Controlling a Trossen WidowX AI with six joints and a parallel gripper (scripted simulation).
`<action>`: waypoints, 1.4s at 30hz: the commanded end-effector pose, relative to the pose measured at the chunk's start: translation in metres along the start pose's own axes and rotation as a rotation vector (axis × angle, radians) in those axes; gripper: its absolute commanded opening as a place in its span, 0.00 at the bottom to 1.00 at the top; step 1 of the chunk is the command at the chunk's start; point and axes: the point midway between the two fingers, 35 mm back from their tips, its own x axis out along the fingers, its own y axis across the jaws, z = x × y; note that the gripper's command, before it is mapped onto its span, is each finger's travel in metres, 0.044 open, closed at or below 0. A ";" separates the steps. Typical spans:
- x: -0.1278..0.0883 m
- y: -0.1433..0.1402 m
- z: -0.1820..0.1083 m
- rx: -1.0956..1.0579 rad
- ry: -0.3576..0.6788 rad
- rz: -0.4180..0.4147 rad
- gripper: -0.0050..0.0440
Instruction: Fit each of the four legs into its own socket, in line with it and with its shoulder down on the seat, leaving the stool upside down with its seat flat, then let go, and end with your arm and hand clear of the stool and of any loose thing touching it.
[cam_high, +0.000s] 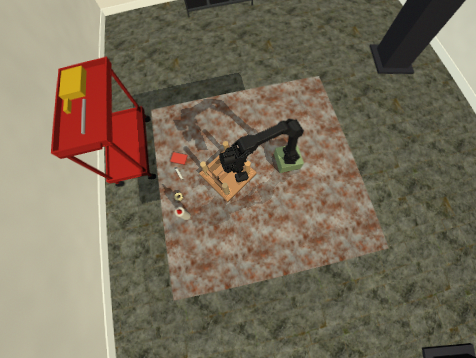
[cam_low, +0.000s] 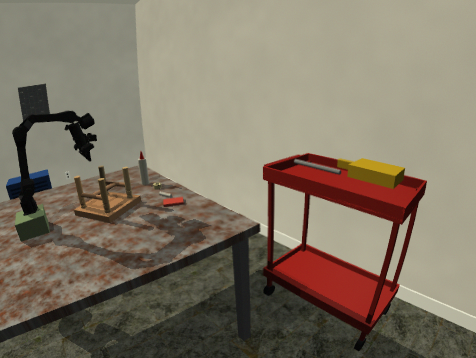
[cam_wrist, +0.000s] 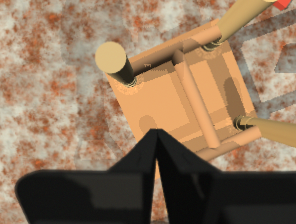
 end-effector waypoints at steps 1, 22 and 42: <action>0.007 0.010 0.014 -0.030 0.019 0.011 0.10; 0.054 0.043 0.053 -0.103 0.035 0.031 0.10; 0.072 0.043 0.049 -0.103 0.035 0.031 0.10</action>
